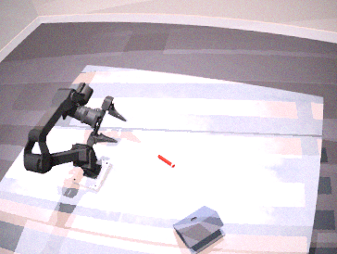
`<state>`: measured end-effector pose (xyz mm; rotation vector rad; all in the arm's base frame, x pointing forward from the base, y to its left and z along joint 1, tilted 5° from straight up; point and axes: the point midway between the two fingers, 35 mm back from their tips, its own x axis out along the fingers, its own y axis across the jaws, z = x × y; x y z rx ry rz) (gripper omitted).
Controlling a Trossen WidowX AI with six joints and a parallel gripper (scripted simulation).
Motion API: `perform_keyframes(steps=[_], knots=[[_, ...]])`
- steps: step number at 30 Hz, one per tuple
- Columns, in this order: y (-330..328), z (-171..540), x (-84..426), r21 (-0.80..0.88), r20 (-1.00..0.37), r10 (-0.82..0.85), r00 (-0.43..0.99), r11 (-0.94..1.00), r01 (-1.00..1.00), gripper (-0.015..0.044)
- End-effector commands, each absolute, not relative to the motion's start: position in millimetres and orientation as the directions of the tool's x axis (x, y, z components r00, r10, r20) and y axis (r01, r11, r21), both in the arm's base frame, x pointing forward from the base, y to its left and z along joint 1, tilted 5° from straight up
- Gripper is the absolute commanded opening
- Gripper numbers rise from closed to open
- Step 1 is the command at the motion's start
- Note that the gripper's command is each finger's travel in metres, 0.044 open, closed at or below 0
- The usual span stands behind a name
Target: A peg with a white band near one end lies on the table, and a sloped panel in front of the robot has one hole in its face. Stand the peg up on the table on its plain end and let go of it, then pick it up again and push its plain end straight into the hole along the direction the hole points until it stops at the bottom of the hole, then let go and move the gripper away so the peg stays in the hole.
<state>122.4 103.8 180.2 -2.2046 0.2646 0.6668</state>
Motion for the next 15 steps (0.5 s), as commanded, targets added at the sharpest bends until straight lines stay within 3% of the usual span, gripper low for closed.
perform_keyframes(steps=[1,15], knots=[[103.8,180.1,122.4,-0.643,-0.545,0.027,0.838,-0.655,-0.397,0.0426],[114.3,169.5,130.7,-0.658,-0.664,-0.104,0.74,-0.388,-0.645,0.044]])
